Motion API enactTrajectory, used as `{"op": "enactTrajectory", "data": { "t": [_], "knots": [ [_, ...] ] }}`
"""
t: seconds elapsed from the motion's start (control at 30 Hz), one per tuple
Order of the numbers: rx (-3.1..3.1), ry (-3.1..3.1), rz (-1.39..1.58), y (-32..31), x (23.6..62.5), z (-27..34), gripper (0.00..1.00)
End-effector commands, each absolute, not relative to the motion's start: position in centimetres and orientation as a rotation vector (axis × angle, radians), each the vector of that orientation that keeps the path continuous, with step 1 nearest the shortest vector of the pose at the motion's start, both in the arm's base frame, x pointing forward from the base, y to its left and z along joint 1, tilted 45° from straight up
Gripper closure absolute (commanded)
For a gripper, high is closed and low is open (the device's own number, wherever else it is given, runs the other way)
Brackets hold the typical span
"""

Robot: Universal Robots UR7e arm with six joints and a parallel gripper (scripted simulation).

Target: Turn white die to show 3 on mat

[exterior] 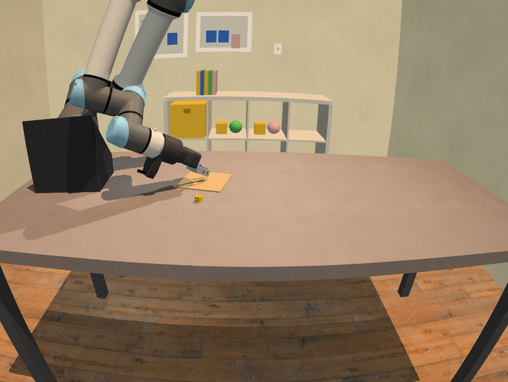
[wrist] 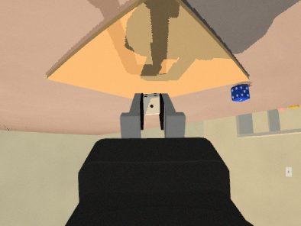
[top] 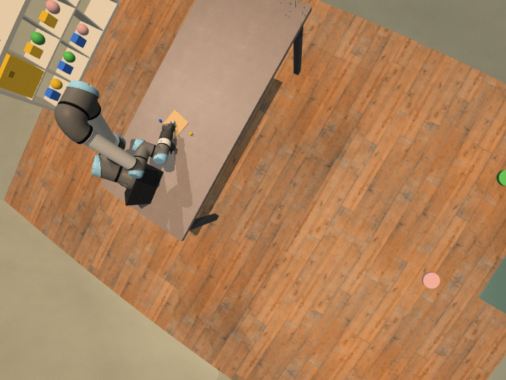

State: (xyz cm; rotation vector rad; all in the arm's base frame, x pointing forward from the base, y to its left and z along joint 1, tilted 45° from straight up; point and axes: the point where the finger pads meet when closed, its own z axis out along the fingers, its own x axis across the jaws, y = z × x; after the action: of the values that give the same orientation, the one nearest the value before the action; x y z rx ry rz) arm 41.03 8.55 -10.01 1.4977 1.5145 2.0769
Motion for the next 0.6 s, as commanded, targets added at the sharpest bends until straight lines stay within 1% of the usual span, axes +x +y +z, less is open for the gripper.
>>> {"op": "enactTrajectory", "data": {
  "t": [0.0, 0.57],
  "knots": [
    [1.497, 1.514, 2.076, 8.50, 41.05, -10.01, 0.66],
    [1.497, 1.514, 2.076, 8.80, 41.06, -10.31, 0.66]
  ]
}}
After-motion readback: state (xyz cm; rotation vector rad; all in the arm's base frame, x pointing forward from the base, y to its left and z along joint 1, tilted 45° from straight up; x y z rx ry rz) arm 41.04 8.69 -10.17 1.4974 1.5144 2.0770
